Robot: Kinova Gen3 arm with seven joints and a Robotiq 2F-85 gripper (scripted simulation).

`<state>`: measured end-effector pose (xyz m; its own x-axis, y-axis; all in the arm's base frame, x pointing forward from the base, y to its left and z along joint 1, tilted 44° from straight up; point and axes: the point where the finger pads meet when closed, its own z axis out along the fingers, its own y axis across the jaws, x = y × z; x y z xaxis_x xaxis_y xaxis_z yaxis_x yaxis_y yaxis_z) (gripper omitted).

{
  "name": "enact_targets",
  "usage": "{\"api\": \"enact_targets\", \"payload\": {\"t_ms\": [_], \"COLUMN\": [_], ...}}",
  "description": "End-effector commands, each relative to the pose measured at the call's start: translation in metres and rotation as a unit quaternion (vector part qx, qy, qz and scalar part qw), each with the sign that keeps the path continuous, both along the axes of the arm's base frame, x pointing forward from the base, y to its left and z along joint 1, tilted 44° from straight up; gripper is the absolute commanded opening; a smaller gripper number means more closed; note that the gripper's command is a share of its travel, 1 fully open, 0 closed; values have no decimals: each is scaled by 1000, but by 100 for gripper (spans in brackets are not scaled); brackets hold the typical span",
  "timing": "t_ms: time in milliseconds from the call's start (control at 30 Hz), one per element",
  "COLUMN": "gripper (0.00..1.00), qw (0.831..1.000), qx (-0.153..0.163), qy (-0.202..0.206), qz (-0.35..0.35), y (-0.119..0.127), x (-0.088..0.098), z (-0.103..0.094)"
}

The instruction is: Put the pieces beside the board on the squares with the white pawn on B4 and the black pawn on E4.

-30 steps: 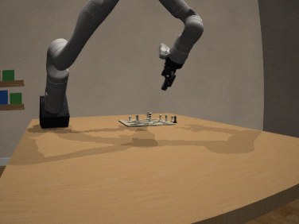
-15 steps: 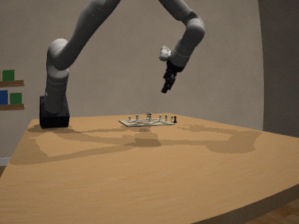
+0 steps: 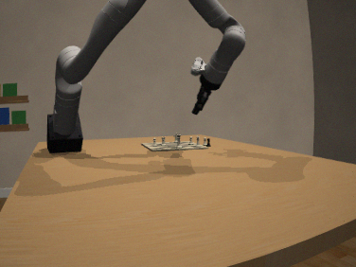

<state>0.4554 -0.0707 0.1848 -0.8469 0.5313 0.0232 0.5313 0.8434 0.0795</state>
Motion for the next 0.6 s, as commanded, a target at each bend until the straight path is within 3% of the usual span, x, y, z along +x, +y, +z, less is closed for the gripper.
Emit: {"api": "enact_targets", "payload": {"t_ms": [0,67,267,300,567], "gripper": [100,100,100,100,100], "qw": [1000,1000,1000,998,998], "qx": [0,4,4,8,8], "qy": [0,0,0,0,0], "qz": [0,-29,-29,-58,-58], "y": [0,-8,-8,-15,-15], "x": [0,0,0,1,1], "z": [0,-1,-1,-3,-3]}}
